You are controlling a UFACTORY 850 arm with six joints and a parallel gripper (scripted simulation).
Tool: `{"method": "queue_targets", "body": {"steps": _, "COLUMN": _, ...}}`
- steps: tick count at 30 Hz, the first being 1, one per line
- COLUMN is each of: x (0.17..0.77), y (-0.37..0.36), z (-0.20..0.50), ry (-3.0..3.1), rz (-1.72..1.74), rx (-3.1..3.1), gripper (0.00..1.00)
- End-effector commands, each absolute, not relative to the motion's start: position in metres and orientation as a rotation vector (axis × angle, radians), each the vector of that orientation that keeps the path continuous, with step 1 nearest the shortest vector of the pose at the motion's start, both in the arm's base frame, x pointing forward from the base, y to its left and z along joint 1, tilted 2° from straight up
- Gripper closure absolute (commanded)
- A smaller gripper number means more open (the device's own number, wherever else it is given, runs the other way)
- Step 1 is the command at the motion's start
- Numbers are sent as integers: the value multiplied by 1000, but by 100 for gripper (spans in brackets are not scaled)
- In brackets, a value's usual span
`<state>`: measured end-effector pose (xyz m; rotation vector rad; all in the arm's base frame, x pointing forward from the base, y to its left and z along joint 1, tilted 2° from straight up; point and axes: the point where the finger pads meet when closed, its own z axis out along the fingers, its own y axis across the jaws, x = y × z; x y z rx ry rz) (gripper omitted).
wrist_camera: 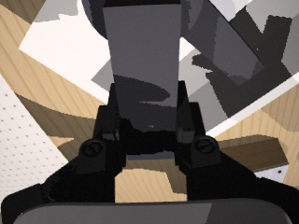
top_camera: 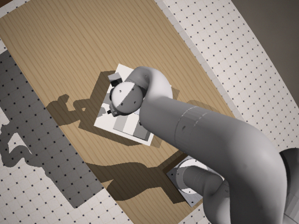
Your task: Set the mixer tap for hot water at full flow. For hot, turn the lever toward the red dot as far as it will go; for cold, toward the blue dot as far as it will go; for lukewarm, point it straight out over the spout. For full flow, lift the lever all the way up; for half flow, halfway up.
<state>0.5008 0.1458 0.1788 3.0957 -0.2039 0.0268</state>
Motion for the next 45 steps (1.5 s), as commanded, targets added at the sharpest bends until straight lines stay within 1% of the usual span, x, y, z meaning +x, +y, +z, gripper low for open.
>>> {"method": "queue_targets", "body": {"steps": 1, "x": 502, "y": 146, "z": 180, "ry": -204, "rz": 30, "rx": 3096, "gripper": 100}}
{"method": "queue_targets", "body": {"steps": 36, "x": 502, "y": 146, "z": 180, "ry": -204, "rz": 30, "rx": 3096, "gripper": 100}}
{"method": "queue_targets", "body": {"steps": 45, "x": 506, "y": 146, "z": 193, "ry": -204, "rz": 30, "rx": 3096, "gripper": 100}}
